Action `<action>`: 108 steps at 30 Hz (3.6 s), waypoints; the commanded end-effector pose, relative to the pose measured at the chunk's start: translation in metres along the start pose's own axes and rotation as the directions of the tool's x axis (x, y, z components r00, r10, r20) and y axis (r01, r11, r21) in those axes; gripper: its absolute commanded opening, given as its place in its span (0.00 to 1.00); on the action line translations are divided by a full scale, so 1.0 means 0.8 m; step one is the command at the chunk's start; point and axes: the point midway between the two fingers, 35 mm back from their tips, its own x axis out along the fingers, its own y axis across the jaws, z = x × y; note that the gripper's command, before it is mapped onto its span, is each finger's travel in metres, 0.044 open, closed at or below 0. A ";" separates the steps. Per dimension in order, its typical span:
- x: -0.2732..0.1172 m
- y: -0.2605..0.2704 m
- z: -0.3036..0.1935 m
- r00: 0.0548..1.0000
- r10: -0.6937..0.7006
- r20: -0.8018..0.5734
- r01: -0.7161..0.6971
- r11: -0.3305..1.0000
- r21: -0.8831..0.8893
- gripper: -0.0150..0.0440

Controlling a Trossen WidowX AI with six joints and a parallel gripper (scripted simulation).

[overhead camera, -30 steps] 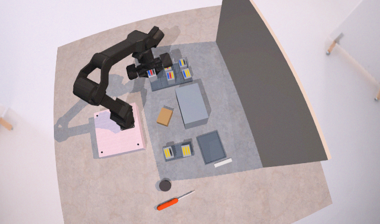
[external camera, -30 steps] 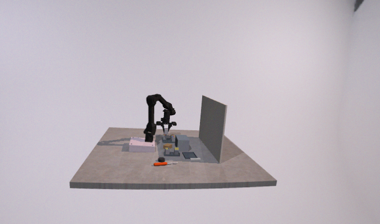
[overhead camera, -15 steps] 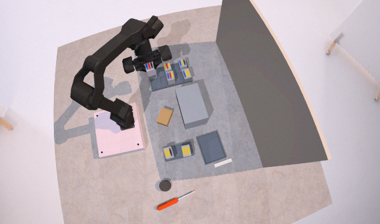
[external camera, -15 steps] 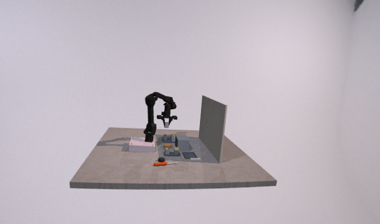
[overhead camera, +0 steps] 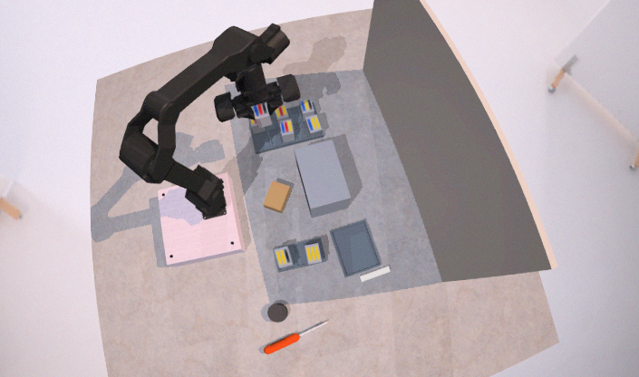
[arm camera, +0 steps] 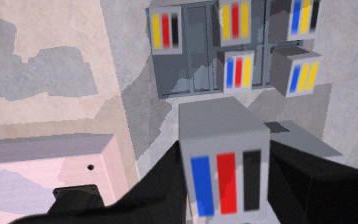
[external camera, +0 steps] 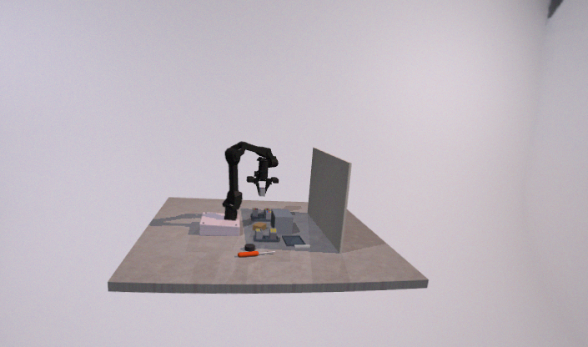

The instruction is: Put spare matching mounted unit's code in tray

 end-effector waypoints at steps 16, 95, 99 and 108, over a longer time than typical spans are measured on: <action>-0.011 -0.090 -0.067 1.000 -0.010 -0.003 0.010 1.000 -0.001 0.25; 0.010 -0.168 -0.440 0.999 -0.011 -0.034 0.010 0.999 -0.037 0.25; 0.015 -0.169 -0.440 0.999 -0.011 -0.034 0.010 0.999 -0.037 0.25; 0.024 -0.171 -0.442 0.999 -0.011 -0.034 0.010 0.999 -0.037 0.25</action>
